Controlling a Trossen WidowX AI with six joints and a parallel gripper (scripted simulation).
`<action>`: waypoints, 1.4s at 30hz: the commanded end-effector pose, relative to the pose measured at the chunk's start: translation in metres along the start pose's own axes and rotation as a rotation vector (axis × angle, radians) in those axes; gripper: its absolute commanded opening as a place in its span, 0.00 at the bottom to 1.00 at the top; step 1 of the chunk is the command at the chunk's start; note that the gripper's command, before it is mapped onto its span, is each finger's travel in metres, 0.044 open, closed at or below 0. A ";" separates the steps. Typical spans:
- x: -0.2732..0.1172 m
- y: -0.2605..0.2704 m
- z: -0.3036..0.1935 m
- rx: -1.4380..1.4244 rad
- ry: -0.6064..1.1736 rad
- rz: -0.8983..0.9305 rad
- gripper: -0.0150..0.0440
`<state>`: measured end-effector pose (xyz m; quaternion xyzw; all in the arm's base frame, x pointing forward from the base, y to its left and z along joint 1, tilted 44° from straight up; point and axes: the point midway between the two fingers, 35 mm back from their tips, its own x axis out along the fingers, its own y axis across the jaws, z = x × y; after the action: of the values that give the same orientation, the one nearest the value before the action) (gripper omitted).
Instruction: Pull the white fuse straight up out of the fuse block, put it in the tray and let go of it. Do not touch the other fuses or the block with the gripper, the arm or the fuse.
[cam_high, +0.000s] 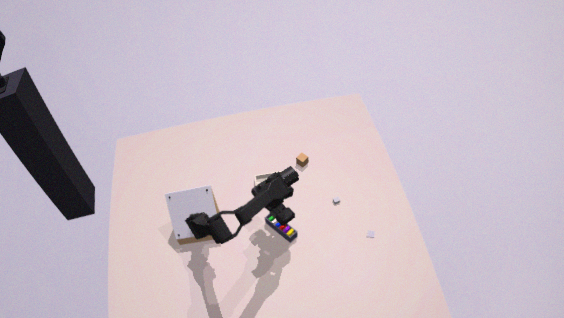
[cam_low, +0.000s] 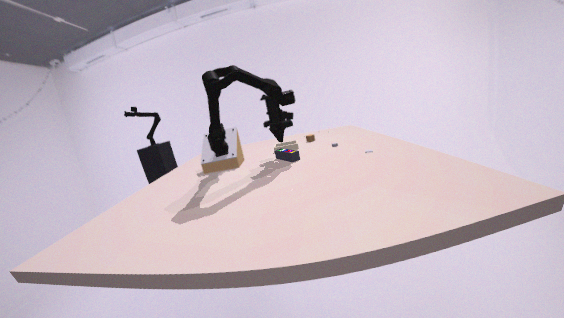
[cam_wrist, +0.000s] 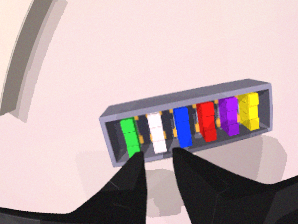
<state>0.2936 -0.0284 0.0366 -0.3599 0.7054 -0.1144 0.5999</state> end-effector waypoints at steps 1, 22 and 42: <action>0.005 0.002 -0.004 -0.120 0.056 -0.043 0.38; 0.016 0.001 -0.003 -0.120 0.056 -0.043 0.38; 0.036 -0.001 -0.003 -0.120 0.056 -0.044 0.38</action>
<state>0.2915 -0.0496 0.0145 -0.4040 0.7178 -0.0955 0.5590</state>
